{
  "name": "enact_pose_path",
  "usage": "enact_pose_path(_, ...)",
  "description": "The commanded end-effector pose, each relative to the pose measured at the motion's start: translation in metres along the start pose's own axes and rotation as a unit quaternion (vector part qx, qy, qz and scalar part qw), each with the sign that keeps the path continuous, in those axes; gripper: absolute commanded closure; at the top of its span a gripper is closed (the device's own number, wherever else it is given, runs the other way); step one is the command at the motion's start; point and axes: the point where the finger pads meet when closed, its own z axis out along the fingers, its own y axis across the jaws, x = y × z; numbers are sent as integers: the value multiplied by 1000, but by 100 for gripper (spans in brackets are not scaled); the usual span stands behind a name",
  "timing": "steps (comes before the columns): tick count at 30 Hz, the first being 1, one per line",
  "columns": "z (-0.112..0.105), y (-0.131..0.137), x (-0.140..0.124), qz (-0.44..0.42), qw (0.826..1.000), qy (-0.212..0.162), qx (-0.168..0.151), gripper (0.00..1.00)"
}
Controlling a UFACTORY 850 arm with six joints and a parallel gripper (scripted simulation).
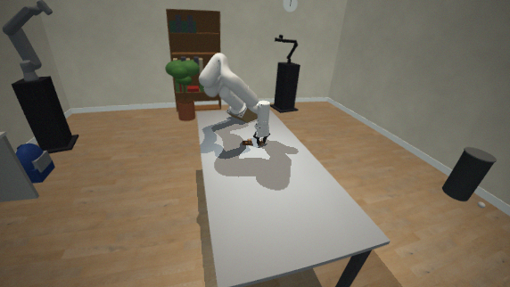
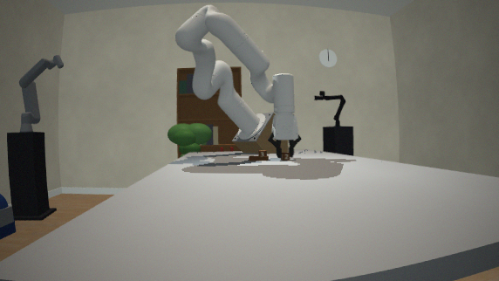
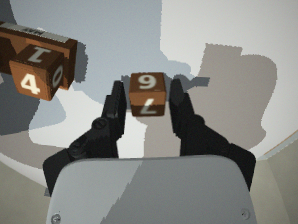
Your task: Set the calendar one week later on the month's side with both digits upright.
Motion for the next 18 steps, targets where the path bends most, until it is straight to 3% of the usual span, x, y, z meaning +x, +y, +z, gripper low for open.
enact_pose_path(1, 0, 0, -1, 0, 1000, 0, 0, 53)
enact_pose_path(5, 0, 0, -1, 0, 1000, 0, 0, 53)
enact_pose_path(6, 0, 0, -1, 0, 1000, 0, 0, 73)
enact_pose_path(18, 0, 0, -1, 0, 1000, 0, 0, 73)
